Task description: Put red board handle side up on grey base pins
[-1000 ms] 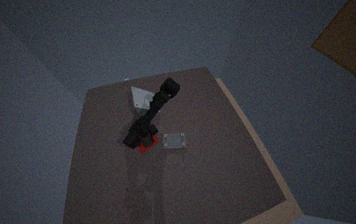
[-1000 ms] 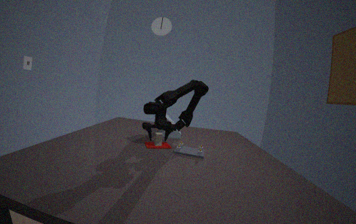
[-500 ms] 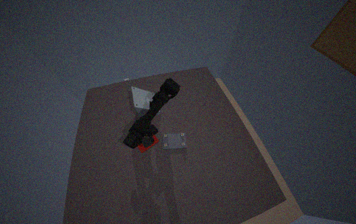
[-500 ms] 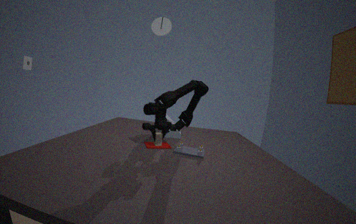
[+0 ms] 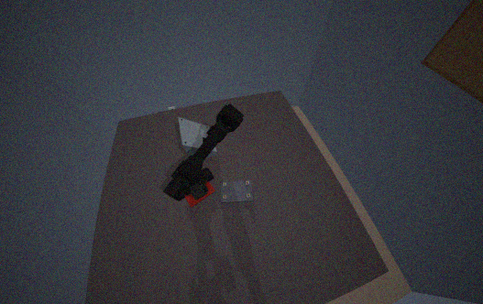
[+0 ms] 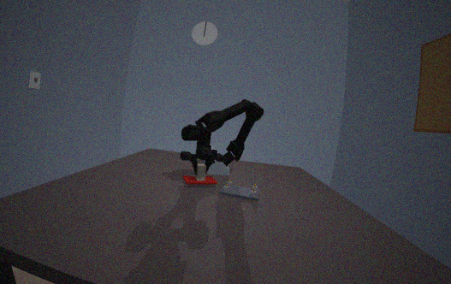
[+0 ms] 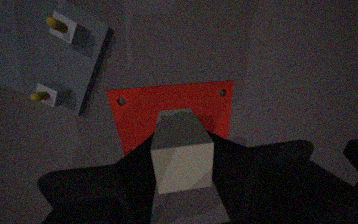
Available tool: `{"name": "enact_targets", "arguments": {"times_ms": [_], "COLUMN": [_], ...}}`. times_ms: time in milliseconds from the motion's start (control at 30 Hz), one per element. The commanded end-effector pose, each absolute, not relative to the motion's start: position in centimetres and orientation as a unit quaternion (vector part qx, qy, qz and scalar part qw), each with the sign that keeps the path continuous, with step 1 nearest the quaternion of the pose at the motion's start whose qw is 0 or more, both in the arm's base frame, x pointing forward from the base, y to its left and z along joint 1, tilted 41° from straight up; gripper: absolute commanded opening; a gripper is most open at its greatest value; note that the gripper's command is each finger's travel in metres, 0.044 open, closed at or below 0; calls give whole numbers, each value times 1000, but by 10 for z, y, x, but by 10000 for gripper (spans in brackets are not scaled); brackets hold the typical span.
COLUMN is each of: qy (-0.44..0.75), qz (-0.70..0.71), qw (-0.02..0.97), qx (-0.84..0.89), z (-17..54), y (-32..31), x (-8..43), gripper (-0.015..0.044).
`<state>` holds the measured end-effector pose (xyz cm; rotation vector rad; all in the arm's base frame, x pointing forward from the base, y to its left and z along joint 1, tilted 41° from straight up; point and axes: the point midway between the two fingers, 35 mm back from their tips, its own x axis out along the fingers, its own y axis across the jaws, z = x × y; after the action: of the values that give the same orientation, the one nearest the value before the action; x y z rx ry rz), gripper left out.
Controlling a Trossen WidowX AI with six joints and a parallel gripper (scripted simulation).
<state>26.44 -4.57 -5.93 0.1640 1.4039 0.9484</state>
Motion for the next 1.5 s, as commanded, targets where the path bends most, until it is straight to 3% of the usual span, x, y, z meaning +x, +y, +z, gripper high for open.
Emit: {"name": "enact_targets", "arguments": {"times_ms": [0, 700, 1467], "qy": [620, 620, 656], "qz": [419, 419, 358], "qw": [660, 660, 654], "qx": [68, 68, 118], "z": [-51, -12, 21], "y": [-54, -85, -47], "x": [267, 270, 288], "gripper": [0, 0, 0]}}
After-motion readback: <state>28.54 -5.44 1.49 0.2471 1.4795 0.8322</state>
